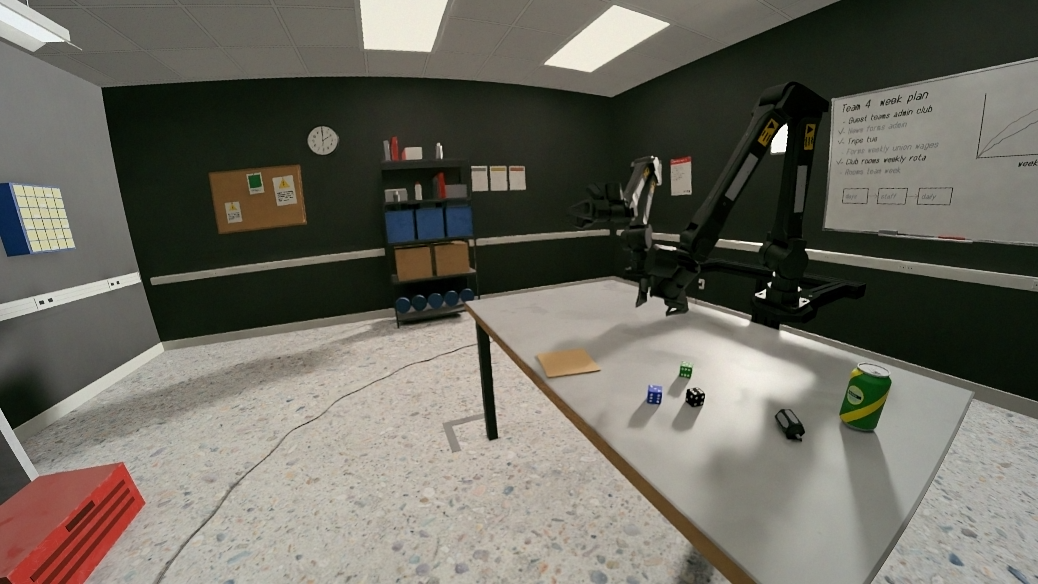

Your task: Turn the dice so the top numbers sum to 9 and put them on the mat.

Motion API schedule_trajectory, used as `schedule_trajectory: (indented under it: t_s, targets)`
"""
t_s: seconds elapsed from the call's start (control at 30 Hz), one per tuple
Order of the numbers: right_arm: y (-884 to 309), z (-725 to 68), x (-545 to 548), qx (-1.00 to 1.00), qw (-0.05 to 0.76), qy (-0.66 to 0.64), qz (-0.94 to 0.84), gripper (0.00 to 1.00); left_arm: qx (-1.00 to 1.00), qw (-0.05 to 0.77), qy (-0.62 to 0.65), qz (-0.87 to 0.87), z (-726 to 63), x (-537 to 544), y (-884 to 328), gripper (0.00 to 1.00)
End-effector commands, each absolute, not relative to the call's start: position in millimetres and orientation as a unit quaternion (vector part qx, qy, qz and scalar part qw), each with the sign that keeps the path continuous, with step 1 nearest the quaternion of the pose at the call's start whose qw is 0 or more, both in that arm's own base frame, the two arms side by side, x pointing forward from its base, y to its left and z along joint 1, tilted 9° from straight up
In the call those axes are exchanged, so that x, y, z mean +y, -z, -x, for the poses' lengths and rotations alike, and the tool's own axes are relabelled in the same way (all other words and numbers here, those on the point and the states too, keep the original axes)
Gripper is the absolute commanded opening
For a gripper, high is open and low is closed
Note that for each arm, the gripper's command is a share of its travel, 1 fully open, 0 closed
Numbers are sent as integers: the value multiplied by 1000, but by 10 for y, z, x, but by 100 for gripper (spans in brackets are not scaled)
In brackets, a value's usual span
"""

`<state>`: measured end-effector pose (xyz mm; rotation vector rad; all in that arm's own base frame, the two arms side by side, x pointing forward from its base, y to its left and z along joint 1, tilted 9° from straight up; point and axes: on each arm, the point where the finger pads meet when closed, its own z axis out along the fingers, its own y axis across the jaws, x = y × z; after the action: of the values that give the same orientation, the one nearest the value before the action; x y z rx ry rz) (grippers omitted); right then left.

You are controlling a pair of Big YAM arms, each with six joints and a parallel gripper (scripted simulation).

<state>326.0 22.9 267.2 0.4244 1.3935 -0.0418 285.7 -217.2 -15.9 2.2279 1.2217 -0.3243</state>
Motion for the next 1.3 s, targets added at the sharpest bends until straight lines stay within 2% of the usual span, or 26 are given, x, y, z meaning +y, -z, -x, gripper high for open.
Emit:
schedule_trajectory:
  t_s: [0.0, 0.53, 0.57, 0.97, 1.27]
  targets:
    - [-2706, -3268, 233, 634, 748, 17, -195, 100, 456, 289, 120, -834, -2876, -2183, 138, 100]
    - [-2706, -3268, 233, 634, 748, 17, -195, 100, 456, 289, 120, -834, -2876, -2183, 138, 100]
    - [-2706, -3268, 233, 634, 748, 17, -195, 100, 448, 311, 102, -832, -3092, -2279, -50, 100]
    - [-2706, -3268, 233, 634, 748, 17, -195, 100, 660, 196, 60, -722, -3257, -1644, -98, 100]
    - [-2706, -3268, 233, 634, 748, 17, -195, 100, 756, 141, 20, -639, -3294, -1284, -196, 100]
